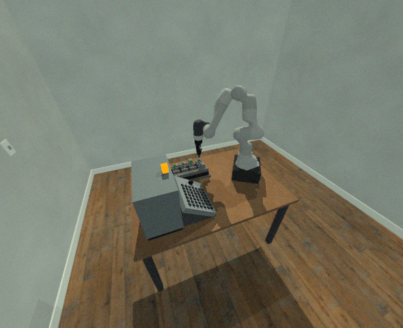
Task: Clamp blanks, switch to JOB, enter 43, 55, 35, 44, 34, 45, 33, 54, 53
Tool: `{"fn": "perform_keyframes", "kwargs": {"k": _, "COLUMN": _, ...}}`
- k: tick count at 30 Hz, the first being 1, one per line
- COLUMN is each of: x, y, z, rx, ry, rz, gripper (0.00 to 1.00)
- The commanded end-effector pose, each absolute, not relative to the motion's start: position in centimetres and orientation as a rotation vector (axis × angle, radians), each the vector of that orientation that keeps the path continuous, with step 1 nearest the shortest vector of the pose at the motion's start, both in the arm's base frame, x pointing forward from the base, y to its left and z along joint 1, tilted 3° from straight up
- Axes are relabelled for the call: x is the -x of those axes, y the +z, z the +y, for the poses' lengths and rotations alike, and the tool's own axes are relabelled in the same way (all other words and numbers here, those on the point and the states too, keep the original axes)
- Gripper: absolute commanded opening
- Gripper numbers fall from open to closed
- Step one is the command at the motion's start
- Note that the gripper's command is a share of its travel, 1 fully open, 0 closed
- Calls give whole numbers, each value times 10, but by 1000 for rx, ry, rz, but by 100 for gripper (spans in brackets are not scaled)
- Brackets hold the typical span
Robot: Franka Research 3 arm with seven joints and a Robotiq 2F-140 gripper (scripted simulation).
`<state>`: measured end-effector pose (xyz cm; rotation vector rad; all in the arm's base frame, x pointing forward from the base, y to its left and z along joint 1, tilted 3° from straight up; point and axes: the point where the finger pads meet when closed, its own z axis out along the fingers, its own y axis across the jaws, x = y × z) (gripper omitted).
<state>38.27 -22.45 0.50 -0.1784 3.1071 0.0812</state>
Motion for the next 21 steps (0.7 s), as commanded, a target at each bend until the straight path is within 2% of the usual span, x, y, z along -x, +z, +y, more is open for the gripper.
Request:
{"fn": "perform_keyframes", "kwargs": {"k": 1, "x": -383, "y": 5, "z": -224, "rx": 168, "ry": 80, "rz": 3106, "gripper": 0}}
{"fn": "perform_keyframes", "kwargs": {"k": 21, "x": -384, "y": -4, "z": -224, "rx": 168, "ry": 80, "rz": 3106, "gripper": 0}}
